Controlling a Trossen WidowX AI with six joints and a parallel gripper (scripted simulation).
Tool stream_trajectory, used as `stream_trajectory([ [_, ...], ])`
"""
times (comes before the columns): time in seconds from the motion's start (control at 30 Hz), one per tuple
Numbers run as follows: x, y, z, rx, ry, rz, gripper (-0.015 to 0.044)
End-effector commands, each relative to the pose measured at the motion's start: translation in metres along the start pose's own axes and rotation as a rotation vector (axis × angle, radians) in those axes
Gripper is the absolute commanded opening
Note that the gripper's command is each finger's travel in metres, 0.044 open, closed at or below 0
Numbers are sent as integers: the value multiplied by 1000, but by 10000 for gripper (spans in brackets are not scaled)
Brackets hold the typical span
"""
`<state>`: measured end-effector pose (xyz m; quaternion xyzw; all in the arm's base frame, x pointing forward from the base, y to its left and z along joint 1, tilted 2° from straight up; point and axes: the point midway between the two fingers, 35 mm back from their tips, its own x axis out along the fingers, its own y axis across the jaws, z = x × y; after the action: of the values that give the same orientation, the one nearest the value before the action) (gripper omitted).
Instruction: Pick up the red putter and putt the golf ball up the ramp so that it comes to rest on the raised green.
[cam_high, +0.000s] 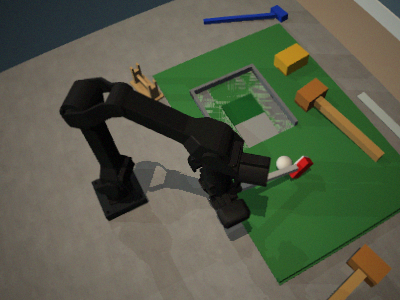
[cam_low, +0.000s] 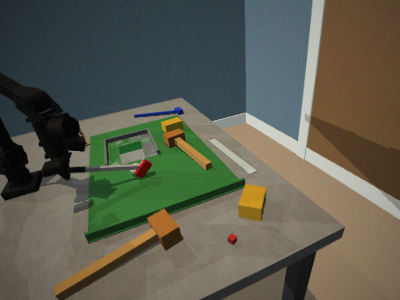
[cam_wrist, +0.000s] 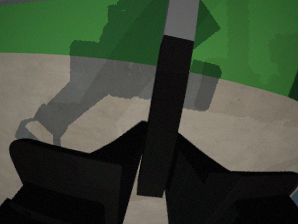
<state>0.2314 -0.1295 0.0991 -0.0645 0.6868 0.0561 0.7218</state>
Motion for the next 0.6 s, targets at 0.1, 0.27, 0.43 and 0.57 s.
stream_trajectory([
  [0.1,3,45,-8,4,-6,9,0],
  [0.27,-7,44,-7,4,-6,9,0],
  [0.43,-30,43,-7,4,-6,9,0],
  [0.57,-50,43,-8,4,-6,9,0],
])
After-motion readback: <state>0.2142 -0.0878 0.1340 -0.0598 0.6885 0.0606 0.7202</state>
